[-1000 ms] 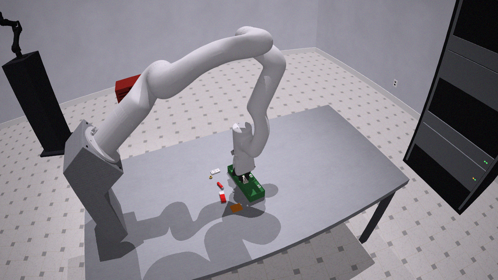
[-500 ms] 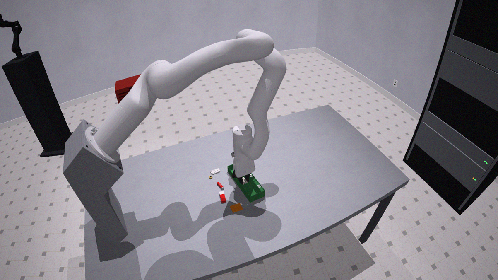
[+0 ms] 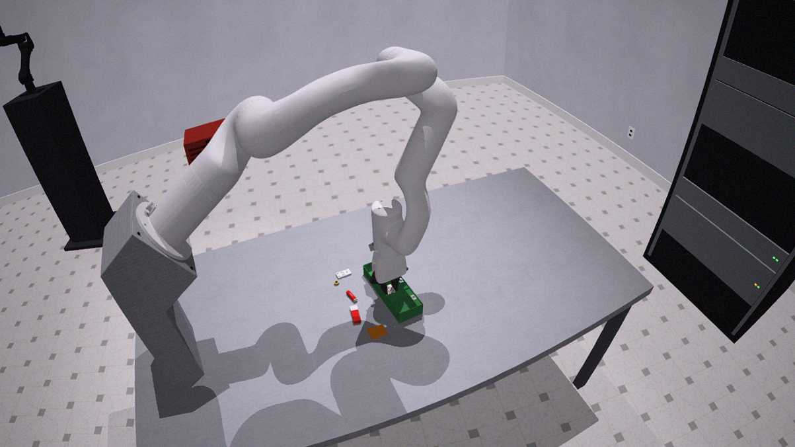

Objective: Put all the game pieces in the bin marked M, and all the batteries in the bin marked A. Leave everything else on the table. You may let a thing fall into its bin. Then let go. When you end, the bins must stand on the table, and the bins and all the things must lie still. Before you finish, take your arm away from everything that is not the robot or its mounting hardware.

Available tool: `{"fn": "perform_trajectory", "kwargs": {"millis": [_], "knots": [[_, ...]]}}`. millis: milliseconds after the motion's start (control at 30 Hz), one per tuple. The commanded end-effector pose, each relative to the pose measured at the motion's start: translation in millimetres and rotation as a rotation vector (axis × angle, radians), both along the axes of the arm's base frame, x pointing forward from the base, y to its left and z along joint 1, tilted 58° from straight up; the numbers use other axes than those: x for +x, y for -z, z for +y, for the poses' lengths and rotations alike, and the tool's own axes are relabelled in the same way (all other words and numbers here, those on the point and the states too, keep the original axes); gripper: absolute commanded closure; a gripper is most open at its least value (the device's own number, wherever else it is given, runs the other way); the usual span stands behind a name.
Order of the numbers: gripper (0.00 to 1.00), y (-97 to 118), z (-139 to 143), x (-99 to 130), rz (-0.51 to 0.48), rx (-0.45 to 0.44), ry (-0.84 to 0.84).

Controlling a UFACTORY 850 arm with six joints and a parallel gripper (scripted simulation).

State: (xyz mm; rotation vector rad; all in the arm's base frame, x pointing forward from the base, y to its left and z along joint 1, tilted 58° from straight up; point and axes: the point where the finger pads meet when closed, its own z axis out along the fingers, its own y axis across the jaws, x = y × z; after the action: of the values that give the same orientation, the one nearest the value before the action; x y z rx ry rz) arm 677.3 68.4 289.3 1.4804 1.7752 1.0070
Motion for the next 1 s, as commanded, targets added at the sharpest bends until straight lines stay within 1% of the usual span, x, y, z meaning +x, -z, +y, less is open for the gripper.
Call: {"fn": "perform_trajectory", "kwargs": {"millis": [0, 233, 967], "knots": [[0.69, -0.5, -0.1, 0.0, -0.001, 0.0, 0.0], [0.69, -0.5, -0.1, 0.0, -0.001, 0.0, 0.0], [0.69, -14.4, -4.5, -22.2, -0.001, 0.0, 0.0]]}}
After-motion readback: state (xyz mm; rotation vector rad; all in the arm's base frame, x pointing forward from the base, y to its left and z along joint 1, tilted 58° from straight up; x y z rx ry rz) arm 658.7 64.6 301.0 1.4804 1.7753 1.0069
